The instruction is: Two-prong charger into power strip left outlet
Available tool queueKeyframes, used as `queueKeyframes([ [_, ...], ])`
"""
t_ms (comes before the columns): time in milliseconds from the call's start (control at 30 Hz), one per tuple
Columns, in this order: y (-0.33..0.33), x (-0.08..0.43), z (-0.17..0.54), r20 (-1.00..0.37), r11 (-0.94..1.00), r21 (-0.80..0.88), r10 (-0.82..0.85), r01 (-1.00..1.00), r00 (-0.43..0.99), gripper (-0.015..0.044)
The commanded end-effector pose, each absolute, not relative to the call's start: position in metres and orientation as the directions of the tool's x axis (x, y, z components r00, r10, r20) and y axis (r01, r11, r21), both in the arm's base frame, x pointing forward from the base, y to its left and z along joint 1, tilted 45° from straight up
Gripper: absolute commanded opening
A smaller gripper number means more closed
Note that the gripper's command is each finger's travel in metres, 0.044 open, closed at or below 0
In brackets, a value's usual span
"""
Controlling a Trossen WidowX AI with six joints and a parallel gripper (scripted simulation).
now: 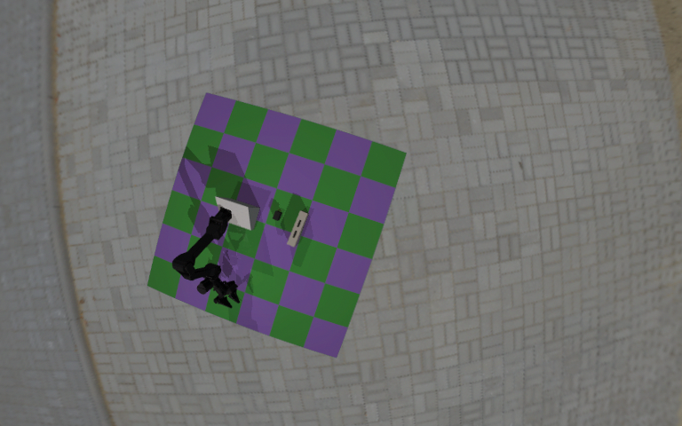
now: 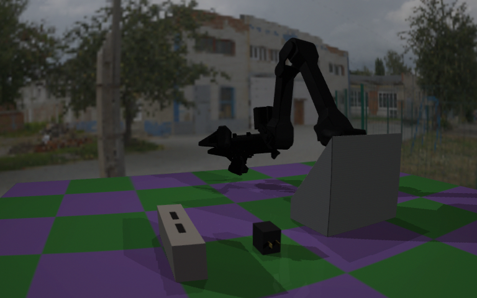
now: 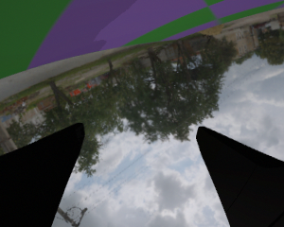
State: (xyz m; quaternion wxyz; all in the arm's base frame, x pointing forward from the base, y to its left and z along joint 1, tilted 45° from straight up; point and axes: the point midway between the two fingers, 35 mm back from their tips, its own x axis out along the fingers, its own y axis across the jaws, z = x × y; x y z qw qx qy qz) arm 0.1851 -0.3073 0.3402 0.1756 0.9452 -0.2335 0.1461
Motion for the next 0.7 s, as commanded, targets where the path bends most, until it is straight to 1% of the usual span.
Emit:
queueKeyframes([
  [0, -0.307, 0.185, 0.34, 0.358, -0.83, 0.262, -0.39, -0.492, 0.848, 0.0426],
  [33, -0.307, 0.186, 0.34, 0.358, -0.832, 0.258, -0.39, -0.491, 0.849, 0.044],
  [467, -0.31, 0.219, 0.331, 0.335, -0.901, 0.072, -0.382, -0.428, 0.861, 0.044],
  [667, -0.316, 0.225, 0.333, 0.33, -0.91, -0.027, -0.399, -0.414, 0.856, 0.044],
])
